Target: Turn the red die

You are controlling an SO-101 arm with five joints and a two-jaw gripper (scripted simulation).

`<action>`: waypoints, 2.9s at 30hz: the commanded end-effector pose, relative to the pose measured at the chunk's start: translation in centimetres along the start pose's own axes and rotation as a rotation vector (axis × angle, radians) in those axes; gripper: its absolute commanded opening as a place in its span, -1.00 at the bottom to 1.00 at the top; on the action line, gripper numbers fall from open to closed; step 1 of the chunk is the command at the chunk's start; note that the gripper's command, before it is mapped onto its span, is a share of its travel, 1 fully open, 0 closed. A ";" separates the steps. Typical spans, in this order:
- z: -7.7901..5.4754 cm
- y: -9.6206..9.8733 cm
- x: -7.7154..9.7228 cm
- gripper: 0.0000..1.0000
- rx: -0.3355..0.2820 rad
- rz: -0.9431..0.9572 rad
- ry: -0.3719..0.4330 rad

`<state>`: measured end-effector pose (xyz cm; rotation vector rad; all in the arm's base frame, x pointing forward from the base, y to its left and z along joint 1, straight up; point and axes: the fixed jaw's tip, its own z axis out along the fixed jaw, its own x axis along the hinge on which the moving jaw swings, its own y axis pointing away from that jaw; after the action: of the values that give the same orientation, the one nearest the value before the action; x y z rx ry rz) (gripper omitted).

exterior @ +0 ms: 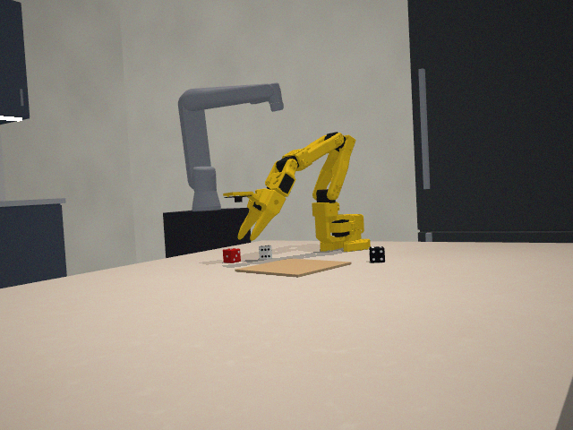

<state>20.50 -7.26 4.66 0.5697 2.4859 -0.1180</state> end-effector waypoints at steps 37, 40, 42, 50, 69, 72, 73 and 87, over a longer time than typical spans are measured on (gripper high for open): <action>-0.6 -4.1 -2.3 -0.37 0.101 0.149 -0.092; -0.6 -4.1 -2.3 -0.37 0.101 0.149 -0.092; -0.6 -4.1 -2.3 -0.37 0.101 0.149 -0.092; -0.6 -4.1 -2.3 -0.37 0.101 0.149 -0.092; -0.6 -4.1 -2.3 -0.37 0.101 0.149 -0.092; -0.6 -4.1 -2.3 -0.37 0.101 0.149 -0.092; -0.6 -4.1 -2.3 -0.37 0.101 0.149 -0.092; -0.7 -4.1 -2.4 -0.37 0.101 0.149 -0.097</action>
<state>19.32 -11.06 4.75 0.7891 2.4239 -0.1891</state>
